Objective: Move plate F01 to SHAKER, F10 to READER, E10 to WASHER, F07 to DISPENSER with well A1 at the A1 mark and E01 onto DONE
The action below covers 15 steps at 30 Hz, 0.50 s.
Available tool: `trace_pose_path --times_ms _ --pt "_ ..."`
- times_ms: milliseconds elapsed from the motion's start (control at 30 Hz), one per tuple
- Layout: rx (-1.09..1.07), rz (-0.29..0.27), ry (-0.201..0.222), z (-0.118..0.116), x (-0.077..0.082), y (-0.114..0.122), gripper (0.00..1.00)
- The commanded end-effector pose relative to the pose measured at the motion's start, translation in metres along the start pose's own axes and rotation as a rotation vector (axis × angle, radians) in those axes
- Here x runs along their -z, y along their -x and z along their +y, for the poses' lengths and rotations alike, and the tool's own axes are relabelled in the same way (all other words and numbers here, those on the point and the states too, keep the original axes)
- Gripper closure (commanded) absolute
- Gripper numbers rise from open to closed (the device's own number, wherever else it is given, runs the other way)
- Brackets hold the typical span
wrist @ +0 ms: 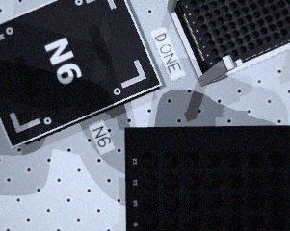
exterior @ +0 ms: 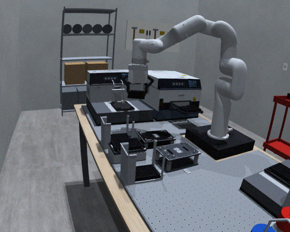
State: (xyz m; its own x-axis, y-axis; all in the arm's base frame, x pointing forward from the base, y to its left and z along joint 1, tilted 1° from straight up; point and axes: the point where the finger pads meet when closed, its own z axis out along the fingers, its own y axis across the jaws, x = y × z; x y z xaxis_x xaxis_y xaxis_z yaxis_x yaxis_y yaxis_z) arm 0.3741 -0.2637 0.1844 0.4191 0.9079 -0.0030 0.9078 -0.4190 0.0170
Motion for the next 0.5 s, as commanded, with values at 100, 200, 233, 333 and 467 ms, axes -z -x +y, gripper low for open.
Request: trace_pose_path --times_ms 100,200,233,333,467 --pt "0.03 0.005 0.001 0.011 0.001 0.017 1.0" --pt "0.03 0.005 0.001 0.016 0.001 0.026 1.0" --pt "0.042 0.005 0.001 0.017 0.001 0.029 1.0" --pt "0.077 0.005 0.001 0.022 0.001 0.038 1.0" --pt "0.123 0.004 0.002 0.028 0.001 0.049 1.0"
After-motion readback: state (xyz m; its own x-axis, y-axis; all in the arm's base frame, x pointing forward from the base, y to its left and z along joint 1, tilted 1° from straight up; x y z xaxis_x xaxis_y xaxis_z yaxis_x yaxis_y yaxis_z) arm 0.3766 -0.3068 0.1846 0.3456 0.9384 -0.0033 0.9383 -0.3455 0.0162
